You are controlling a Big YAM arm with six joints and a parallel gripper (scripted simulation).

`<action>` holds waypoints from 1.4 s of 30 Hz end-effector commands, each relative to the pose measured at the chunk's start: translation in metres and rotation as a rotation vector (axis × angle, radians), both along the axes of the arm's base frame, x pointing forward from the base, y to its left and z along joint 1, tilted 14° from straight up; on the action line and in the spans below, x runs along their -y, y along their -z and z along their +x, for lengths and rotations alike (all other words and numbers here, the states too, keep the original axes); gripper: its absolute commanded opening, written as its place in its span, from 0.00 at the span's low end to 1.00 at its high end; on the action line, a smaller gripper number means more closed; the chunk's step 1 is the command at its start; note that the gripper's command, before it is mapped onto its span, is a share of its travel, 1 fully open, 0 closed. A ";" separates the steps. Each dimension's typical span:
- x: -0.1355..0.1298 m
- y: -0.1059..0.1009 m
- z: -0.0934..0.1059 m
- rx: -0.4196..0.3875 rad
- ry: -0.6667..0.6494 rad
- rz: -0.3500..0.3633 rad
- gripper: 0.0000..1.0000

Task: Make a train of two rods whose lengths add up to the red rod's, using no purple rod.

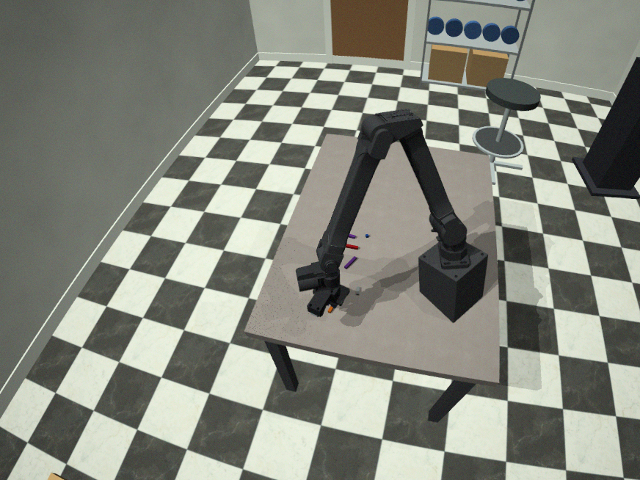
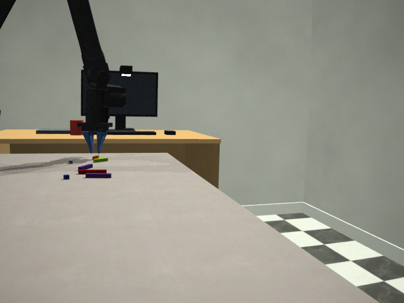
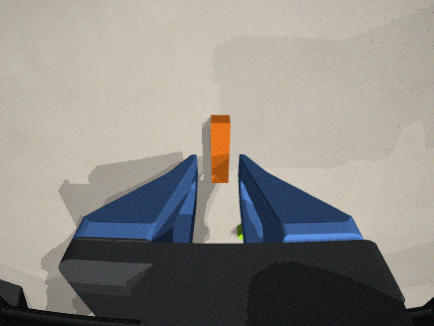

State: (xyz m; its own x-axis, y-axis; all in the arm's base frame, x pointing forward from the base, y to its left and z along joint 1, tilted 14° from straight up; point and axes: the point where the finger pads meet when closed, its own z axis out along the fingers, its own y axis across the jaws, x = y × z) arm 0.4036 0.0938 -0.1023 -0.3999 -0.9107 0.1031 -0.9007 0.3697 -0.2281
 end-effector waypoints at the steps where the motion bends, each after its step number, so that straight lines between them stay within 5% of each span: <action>1: -0.001 -0.006 0.018 0.030 0.000 0.014 0.23; 42: 0.006 -0.007 0.009 0.024 -0.002 0.012 0.23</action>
State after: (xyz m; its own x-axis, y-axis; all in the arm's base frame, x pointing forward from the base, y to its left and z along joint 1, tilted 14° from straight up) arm 0.4047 0.0897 -0.1016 -0.4010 -0.9104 0.1020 -0.9000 0.3707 -0.2292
